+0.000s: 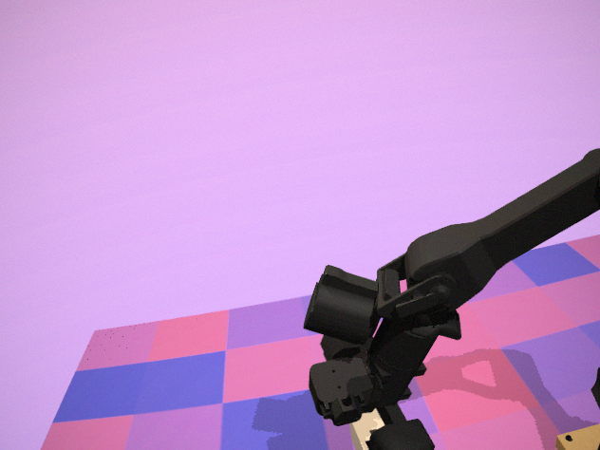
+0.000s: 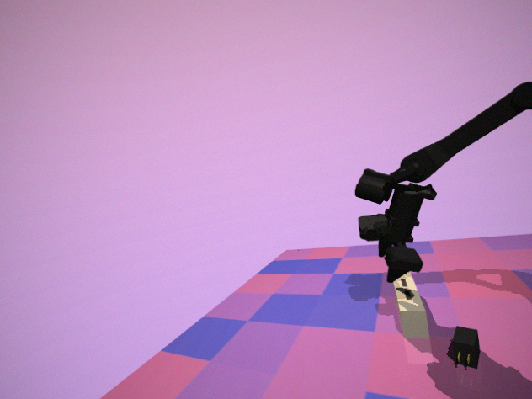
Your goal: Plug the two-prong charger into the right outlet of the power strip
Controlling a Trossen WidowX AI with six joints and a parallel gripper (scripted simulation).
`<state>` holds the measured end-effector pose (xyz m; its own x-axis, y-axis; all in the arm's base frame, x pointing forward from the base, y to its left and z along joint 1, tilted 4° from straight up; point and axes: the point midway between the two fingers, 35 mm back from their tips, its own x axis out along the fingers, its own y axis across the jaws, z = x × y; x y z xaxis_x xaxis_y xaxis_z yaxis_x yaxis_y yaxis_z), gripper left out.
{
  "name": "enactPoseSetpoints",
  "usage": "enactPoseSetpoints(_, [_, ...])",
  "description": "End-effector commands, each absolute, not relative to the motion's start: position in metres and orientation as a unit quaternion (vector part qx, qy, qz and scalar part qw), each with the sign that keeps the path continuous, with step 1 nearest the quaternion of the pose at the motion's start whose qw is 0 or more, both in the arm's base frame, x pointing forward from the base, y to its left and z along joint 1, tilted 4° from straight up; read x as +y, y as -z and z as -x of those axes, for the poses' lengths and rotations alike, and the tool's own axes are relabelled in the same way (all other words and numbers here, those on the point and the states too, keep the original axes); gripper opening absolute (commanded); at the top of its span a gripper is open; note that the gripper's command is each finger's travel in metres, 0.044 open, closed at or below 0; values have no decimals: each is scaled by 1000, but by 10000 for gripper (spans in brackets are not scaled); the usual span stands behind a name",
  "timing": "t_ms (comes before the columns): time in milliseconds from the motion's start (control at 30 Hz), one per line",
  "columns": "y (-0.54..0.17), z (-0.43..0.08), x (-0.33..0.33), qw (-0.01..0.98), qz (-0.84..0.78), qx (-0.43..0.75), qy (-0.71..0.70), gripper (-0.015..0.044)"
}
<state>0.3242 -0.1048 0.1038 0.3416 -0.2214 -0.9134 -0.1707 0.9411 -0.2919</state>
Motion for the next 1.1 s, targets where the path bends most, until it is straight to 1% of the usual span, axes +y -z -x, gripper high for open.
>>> enactPoseSetpoints(0, [-100,-316,-85,785,199,585,-32,440])
enactPoseSetpoints(533, [-86,-276,-14,689,312,613,-228,440])
enactPoseSetpoints(1067, [-82,-226,36,570,396,603,-392,440])
